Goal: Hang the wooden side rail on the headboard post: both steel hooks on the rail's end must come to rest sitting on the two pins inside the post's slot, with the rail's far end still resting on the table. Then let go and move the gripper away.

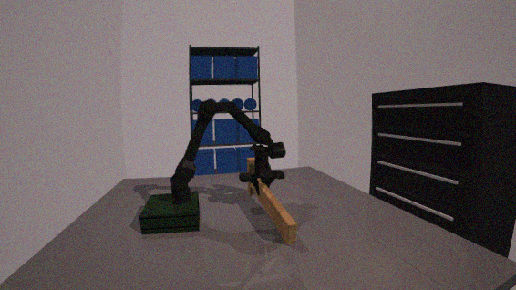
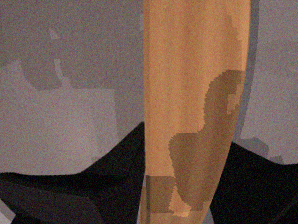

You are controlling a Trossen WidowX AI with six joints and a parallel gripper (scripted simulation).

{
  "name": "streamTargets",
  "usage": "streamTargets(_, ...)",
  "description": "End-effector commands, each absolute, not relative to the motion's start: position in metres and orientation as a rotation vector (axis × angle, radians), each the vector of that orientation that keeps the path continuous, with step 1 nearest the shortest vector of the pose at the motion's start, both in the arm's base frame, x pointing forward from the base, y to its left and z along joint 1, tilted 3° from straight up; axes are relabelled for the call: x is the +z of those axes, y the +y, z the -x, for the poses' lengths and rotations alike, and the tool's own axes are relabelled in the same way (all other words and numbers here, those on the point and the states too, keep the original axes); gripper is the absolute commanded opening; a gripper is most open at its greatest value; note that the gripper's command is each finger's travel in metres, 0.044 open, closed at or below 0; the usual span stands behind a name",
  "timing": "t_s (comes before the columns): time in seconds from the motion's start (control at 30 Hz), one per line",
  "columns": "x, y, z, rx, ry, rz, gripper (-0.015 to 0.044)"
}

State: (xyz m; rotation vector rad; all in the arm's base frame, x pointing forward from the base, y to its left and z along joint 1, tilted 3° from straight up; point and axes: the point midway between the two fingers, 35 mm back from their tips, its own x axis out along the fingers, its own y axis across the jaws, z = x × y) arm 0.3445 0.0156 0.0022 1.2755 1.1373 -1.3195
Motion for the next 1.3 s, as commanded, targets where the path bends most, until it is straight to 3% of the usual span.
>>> streamTargets(0.0,0.0040,0.0168,-0.3454,-1.319,1.135,-1.283,0.0000)
streamTargets(1.27,0.0036,0.0209,-0.3463,-1.318,1.136,-1.283,0.0000)
